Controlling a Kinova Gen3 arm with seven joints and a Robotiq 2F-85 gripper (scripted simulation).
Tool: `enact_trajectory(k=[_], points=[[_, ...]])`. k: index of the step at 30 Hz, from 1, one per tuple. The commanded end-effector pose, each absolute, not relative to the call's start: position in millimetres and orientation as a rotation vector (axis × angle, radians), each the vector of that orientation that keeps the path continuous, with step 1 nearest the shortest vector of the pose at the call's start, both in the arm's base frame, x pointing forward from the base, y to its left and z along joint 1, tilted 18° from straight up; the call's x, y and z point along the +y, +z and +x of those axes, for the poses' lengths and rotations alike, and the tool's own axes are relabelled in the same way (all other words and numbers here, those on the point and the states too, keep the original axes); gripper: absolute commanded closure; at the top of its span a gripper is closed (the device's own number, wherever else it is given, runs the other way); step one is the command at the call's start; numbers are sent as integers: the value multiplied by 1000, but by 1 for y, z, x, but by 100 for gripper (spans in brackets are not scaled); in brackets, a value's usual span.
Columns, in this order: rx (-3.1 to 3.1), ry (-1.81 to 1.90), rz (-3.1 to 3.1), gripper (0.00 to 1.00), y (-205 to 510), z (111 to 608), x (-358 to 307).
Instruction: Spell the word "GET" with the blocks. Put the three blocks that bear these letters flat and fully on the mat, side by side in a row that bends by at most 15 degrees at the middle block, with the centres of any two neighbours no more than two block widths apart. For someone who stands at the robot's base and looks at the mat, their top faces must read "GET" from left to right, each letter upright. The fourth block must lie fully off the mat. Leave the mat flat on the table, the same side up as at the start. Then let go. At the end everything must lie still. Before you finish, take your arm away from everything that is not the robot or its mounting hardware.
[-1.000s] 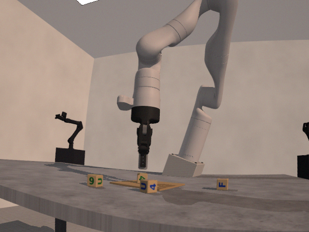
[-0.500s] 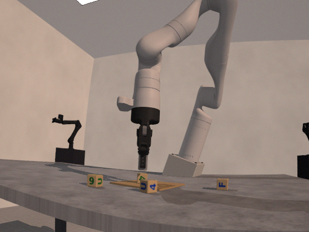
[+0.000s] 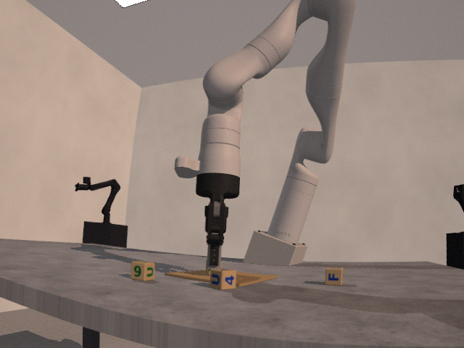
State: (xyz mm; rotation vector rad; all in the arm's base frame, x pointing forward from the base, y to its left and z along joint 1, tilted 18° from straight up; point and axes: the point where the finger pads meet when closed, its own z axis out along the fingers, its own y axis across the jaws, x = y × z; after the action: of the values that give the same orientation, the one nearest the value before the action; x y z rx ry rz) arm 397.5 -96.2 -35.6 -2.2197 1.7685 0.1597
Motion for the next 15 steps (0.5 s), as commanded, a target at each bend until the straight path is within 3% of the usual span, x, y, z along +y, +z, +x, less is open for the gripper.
enact_trajectory(k=[1, 15], points=[[1772, 167, -2220, 38, -41, 396, -96], [1772, 167, -2220, 38, -44, 396, -95]])
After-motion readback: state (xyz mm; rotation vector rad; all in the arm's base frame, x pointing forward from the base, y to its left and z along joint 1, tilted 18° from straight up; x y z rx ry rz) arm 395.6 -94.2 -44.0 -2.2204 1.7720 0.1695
